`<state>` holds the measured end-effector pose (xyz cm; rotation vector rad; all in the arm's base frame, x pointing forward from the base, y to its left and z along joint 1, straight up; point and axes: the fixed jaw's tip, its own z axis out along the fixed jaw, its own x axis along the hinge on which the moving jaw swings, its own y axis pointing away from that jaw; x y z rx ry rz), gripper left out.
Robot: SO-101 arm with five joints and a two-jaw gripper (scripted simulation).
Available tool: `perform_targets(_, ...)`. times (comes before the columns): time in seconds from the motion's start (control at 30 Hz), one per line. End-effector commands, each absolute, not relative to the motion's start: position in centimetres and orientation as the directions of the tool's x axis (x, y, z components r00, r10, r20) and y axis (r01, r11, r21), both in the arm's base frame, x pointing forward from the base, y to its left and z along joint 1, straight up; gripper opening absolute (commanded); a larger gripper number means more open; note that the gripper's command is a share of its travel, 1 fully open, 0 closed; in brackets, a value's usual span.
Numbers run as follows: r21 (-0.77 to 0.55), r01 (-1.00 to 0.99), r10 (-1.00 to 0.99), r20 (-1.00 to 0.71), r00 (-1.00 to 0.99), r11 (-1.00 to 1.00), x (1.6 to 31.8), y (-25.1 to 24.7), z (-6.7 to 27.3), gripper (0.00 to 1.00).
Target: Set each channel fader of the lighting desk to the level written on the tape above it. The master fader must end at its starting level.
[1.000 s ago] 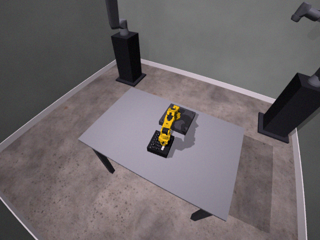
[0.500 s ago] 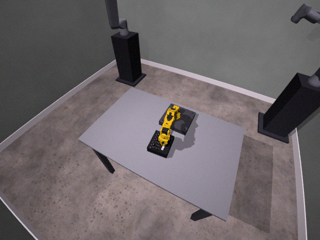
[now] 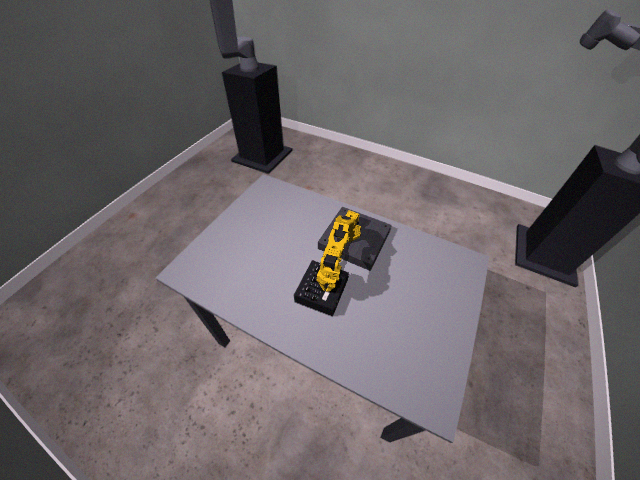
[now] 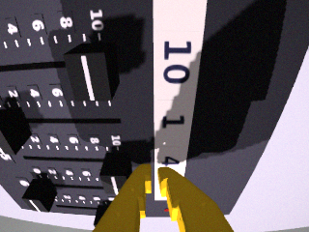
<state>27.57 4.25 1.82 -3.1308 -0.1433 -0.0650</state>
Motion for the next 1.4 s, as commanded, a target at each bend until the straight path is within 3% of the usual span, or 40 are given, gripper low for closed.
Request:
perform_targets(0.0,0.0,0.08,0.08,0.003,0.997,-0.997,27.14,3.48,1.2,0.0)
perform_targets(1.37,0.0,0.08,0.08,0.007,0.997,-0.997,27.35,2.66,1.27,0.0)
